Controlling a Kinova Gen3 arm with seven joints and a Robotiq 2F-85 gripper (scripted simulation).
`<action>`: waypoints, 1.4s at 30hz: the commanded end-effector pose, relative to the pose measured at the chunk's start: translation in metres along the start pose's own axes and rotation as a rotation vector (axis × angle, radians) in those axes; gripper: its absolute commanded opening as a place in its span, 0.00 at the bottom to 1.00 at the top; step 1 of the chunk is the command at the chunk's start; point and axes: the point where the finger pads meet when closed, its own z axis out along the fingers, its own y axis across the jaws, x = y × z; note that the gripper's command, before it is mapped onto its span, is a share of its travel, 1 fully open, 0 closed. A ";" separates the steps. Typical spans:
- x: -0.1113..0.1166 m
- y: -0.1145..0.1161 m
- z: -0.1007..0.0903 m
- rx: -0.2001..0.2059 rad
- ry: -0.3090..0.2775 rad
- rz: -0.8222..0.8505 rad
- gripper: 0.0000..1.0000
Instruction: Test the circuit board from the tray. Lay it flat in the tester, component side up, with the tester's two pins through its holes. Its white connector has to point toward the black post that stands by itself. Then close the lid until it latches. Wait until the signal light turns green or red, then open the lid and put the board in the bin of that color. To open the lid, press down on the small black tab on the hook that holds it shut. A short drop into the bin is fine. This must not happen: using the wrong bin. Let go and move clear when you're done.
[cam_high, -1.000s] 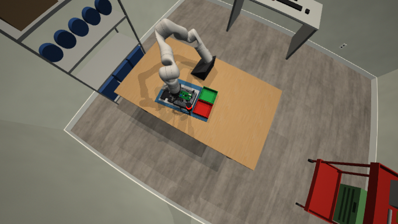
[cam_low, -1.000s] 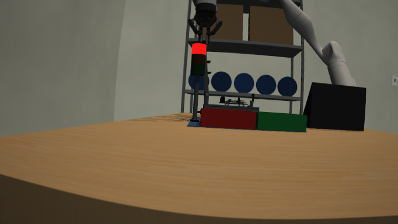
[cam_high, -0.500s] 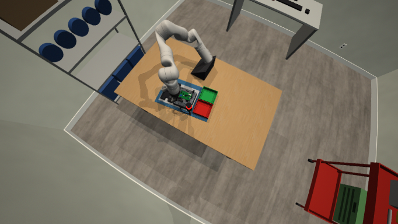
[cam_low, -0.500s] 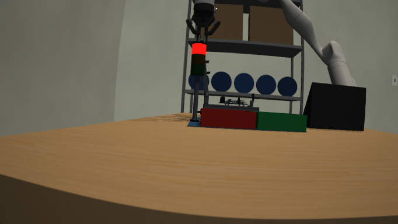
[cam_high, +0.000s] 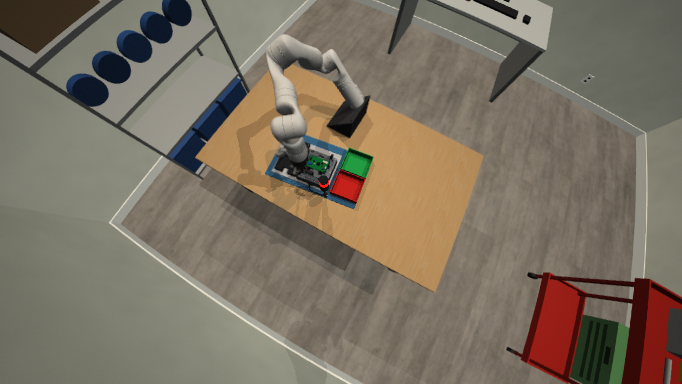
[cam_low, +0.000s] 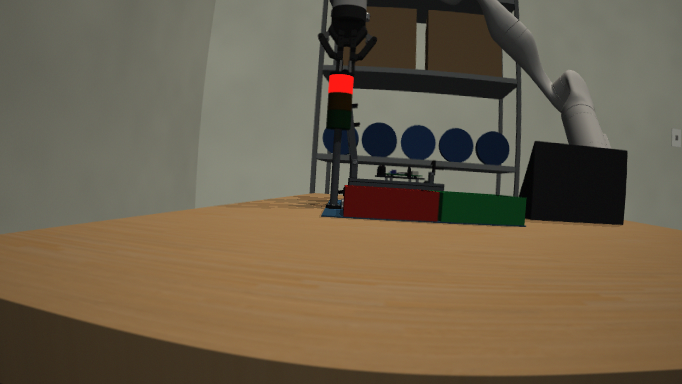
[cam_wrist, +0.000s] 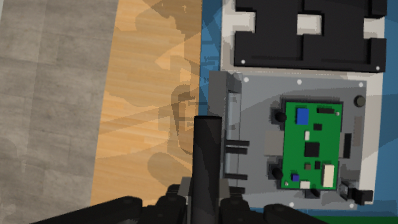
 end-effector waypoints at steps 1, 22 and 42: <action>0.000 -0.003 0.012 -0.005 0.006 0.000 0.00; 0.000 -0.003 0.012 -0.005 0.006 0.000 0.50; 0.000 -0.003 0.012 -0.005 0.006 0.000 0.50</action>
